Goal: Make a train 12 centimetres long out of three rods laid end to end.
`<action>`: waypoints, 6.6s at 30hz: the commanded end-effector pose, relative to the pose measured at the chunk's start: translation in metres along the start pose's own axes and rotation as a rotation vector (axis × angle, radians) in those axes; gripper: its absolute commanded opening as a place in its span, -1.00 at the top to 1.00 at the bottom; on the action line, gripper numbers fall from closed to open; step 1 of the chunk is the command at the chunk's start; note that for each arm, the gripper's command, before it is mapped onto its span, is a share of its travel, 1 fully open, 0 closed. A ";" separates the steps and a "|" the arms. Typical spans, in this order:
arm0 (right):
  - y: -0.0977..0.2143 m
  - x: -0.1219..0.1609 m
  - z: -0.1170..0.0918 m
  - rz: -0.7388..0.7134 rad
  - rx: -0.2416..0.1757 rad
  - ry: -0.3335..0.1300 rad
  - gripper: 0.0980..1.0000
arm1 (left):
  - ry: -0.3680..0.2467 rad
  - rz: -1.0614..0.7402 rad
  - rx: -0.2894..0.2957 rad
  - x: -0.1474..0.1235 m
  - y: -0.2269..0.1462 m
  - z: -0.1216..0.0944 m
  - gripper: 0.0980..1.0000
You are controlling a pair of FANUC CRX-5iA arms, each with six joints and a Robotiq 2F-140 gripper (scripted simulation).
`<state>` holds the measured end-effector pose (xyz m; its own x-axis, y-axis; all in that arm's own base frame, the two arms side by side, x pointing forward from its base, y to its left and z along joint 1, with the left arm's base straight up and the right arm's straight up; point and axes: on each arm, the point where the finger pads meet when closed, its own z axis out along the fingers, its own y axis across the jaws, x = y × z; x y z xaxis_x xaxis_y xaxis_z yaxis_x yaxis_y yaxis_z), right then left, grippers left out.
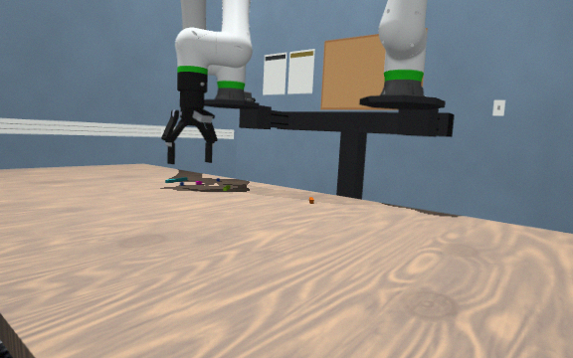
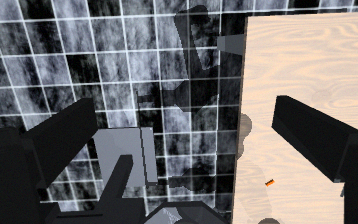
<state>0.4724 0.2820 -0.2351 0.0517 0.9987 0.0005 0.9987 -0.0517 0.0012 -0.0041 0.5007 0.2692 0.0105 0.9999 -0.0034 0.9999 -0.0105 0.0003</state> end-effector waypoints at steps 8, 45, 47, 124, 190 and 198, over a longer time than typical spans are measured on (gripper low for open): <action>0.001 0.001 -0.001 0.000 -0.002 0.001 -1.00 | 0.003 -0.033 0.000 -0.001 -0.007 -0.003 -1.00; -0.032 0.005 0.000 -0.206 -0.001 0.001 -1.00 | 0.003 -0.033 0.000 -0.001 -0.007 -0.003 -1.00; -0.037 0.005 0.000 -0.239 -0.001 0.001 -1.00 | 0.003 -0.033 0.000 -0.001 -0.007 -0.003 -1.00; -0.119 -0.001 -0.001 -0.784 0.000 0.000 -1.00 | 0.003 -0.033 0.000 -0.001 -0.007 -0.003 -1.00; -0.041 0.121 -0.001 -0.785 0.000 0.001 -1.00 | 0.003 -0.033 0.000 -0.001 -0.007 -0.003 -1.00; -0.041 0.121 -0.001 -0.785 0.000 0.001 -1.00 | 0.003 -0.033 0.000 -0.001 -0.007 -0.003 -1.00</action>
<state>0.4373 0.4039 -0.2352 -0.6691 0.7431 0.0000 0.7431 0.6691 -0.0003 -0.0111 0.4996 0.2711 -0.0221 0.9998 -0.0019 0.9998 0.0221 -0.0002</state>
